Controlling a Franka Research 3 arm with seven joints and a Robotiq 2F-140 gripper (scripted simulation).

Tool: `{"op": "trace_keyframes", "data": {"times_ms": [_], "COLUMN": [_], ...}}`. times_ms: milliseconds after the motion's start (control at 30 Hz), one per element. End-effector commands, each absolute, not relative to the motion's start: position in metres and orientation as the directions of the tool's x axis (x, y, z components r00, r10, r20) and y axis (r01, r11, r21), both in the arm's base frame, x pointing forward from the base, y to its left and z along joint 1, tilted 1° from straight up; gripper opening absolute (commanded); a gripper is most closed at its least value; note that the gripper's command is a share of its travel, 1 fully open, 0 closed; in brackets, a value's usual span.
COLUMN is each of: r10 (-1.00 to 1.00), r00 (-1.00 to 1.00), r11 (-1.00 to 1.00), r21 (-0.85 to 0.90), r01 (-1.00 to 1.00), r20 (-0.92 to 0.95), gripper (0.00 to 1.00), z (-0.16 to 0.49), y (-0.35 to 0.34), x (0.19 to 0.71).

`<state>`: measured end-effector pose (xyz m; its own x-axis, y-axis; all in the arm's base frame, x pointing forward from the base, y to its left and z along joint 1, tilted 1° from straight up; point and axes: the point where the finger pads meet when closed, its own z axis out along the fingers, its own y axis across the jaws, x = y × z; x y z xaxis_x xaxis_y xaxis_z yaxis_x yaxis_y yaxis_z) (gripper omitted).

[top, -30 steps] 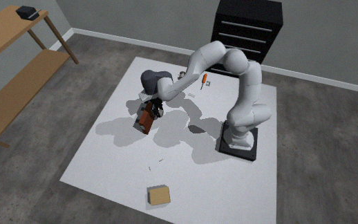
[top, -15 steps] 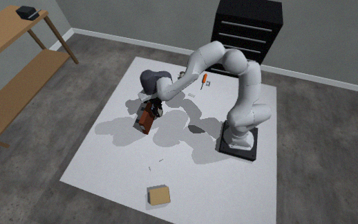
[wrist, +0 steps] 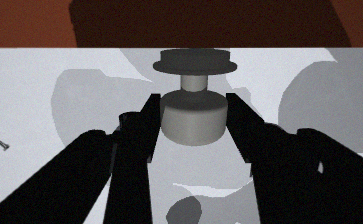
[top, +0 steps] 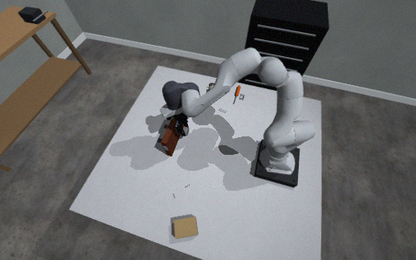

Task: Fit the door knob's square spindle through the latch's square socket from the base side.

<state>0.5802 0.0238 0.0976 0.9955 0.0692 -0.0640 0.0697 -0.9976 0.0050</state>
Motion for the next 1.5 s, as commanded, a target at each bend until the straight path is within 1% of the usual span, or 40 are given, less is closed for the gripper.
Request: {"op": "trace_keyframes", "data": {"times_ms": [0, 1467], "r10": [0.075, 0.075], "r00": [0.995, 0.995], "r11": [-0.997, -0.997], "r21": [0.008, 0.008], "r01": [0.075, 0.075], "r20": [-0.061, -0.061], "gripper": [0.42, 0.42], "z": [0.0997, 0.0998], "y": [0.0231, 0.0235], "x": [0.5835, 0.5901]}}
